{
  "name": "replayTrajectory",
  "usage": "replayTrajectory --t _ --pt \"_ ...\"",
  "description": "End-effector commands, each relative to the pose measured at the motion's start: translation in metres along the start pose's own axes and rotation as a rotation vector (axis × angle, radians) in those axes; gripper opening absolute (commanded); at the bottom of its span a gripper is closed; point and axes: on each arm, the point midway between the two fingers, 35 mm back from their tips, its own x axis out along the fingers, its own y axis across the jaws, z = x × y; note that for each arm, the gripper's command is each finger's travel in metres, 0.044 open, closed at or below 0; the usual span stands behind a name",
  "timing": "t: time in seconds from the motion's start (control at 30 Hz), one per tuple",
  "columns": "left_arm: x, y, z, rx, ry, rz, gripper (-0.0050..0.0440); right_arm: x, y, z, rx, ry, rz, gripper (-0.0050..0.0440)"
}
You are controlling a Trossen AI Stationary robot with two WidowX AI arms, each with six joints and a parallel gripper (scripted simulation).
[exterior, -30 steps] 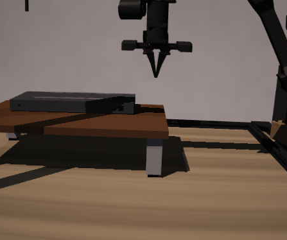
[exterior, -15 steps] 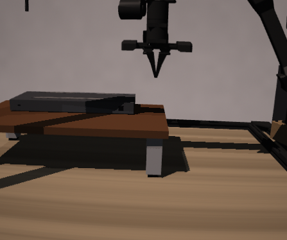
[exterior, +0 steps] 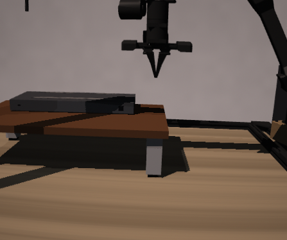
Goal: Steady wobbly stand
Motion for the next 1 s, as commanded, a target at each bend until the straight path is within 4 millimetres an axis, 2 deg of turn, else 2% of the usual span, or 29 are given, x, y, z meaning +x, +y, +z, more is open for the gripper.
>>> replayTrajectory --t 0.0,0.23,0.43,0.8,0.97 --pt "0.003 0.000 0.012 0.005 -0.044 0.000 0.0440 0.000 0.000 0.000 0.000 0.000 0.000 0.0000" --pt "0.008 0.000 0.051 0.015 -0.170 0.001 0.0440 0.000 0.000 0.000 0.000 0.000 0.000 0.0000" --pt "0.008 0.000 0.051 0.015 -0.170 0.001 0.0440 0.000 0.000 0.000 0.000 0.000 0.000 0.0000" --pt "0.008 0.005 0.051 0.272 -0.168 -0.013 0.0440 0.000 0.000 0.000 0.000 0.000 0.000 0.0000" --pt "0.008 0.005 0.051 0.272 -0.168 -0.013 0.0440 0.000 0.000 0.000 0.000 0.000 0.000 0.0000"
